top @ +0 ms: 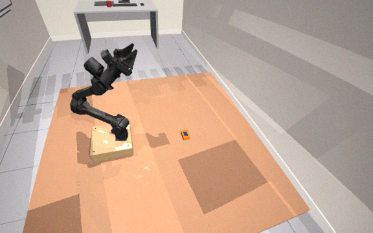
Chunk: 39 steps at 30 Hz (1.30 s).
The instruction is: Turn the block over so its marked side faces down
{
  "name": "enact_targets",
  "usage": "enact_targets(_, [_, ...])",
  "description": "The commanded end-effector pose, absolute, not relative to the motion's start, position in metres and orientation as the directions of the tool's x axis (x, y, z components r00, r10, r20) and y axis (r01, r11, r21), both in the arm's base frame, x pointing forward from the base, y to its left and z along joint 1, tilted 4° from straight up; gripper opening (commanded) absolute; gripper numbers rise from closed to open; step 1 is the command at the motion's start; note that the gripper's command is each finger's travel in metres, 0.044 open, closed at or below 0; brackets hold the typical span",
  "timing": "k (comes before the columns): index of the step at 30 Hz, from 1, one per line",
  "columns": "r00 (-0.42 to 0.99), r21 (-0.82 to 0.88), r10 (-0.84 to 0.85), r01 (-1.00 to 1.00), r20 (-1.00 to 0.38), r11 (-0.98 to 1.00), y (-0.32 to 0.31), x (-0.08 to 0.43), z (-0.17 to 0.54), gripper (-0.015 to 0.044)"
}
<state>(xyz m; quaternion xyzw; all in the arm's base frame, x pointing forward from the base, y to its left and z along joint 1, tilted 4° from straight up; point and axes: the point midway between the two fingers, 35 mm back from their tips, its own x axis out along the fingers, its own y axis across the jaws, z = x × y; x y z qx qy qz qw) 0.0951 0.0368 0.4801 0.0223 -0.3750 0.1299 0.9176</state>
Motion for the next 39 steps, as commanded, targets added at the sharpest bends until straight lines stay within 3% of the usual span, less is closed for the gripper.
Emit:
enact_targets(1, [0.688, -0.052, 0.219, -0.255, 0.692, 0.966, 0.036, 0.096, 0.48, 0.0426])
enact_targets(10, [0.872, 0.162, 0.087, -0.186, 0.482, 0.969, -0.005, 0.178, 0.465, 0.044])
enact_targets(16, [0.988, 0.253, 0.05, -0.086, 0.145, 0.964, -0.027, 0.263, 0.419, 0.044])
enact_targets(21, [0.984, 0.259, 0.058, -0.012, -0.168, 0.966, -0.032, 0.321, 0.361, 0.044])
enact_targets(25, [0.904, 0.227, 0.077, 0.022, -0.42, 0.974, -0.028, 0.356, 0.306, 0.044])
enact_targets(30, [0.709, 0.16, 0.101, 0.016, -0.698, 0.987, -0.017, 0.381, 0.231, 0.044])
enact_targets(39, [0.208, 0.063, 0.088, -0.123, -0.974, 0.99, 0.01, 0.379, 0.112, 0.044])
